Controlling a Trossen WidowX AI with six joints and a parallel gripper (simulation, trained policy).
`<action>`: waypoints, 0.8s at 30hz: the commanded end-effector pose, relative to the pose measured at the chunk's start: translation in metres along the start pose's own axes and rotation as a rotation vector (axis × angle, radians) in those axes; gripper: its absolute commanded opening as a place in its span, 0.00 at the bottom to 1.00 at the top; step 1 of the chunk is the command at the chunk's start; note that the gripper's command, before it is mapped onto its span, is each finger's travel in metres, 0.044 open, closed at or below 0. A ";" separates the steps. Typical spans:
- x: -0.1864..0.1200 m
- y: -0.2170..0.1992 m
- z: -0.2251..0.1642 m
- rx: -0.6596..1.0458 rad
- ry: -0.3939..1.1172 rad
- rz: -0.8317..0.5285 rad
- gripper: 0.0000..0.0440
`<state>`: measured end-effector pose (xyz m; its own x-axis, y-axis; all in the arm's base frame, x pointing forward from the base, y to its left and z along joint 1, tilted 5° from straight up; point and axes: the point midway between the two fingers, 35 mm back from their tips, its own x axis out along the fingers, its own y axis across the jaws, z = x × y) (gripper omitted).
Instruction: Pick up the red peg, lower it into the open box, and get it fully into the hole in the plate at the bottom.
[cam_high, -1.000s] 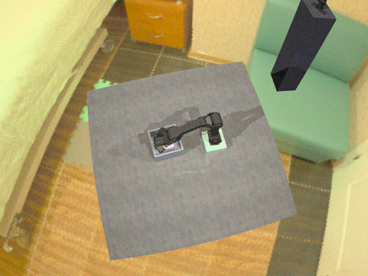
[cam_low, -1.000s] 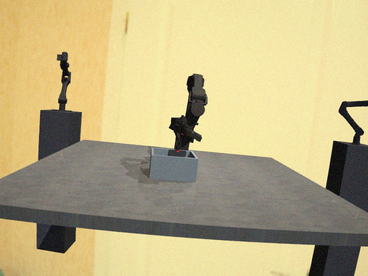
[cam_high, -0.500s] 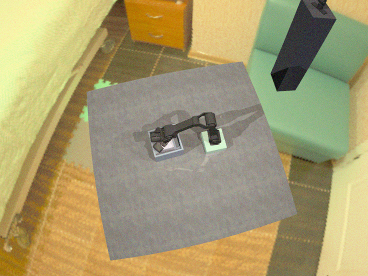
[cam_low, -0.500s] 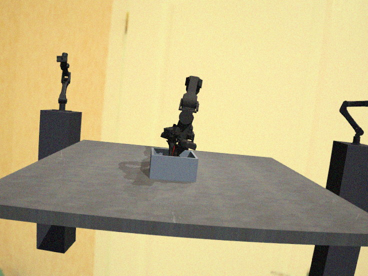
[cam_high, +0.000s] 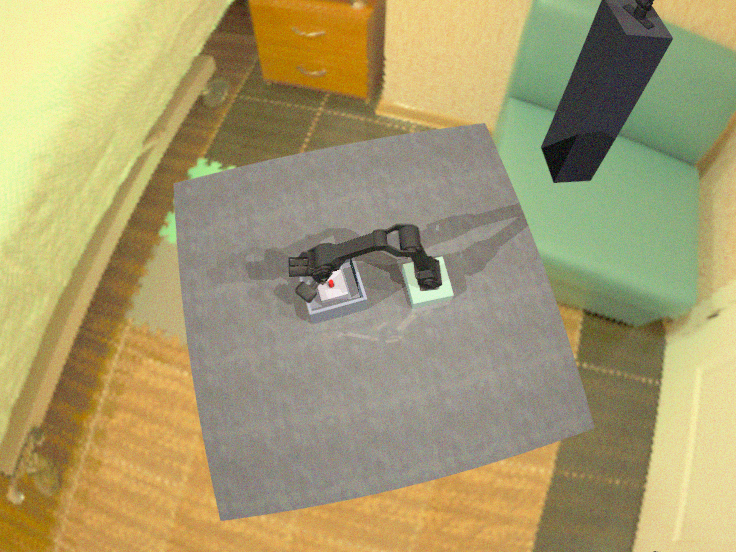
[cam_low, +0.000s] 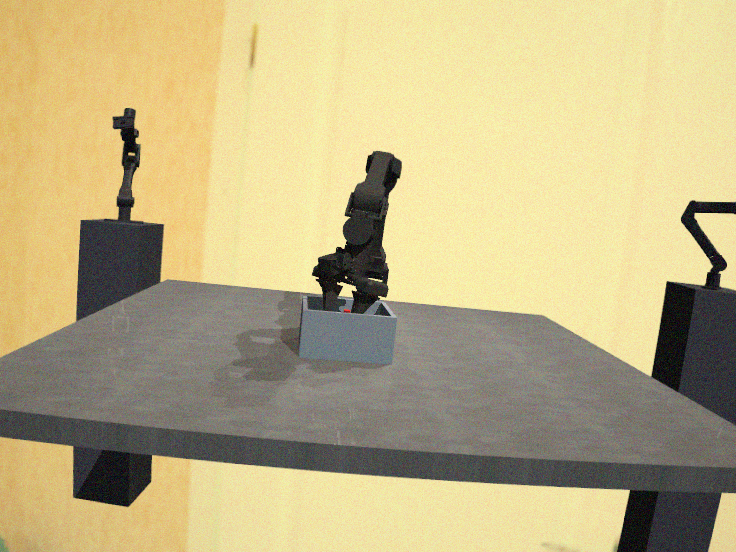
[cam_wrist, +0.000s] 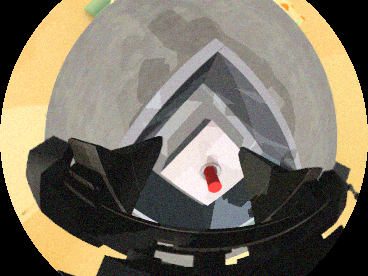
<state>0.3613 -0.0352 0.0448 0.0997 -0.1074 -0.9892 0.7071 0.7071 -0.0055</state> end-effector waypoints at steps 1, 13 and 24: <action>-0.005 0.012 0.012 -0.006 0.024 0.030 1.00; -0.031 0.053 0.039 -0.012 0.011 0.156 1.00; -0.031 0.054 0.039 -0.013 0.009 0.159 1.00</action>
<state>0.3685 -0.0379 0.0594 -0.0343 -0.0298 -0.9990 0.7014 0.7114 -0.0453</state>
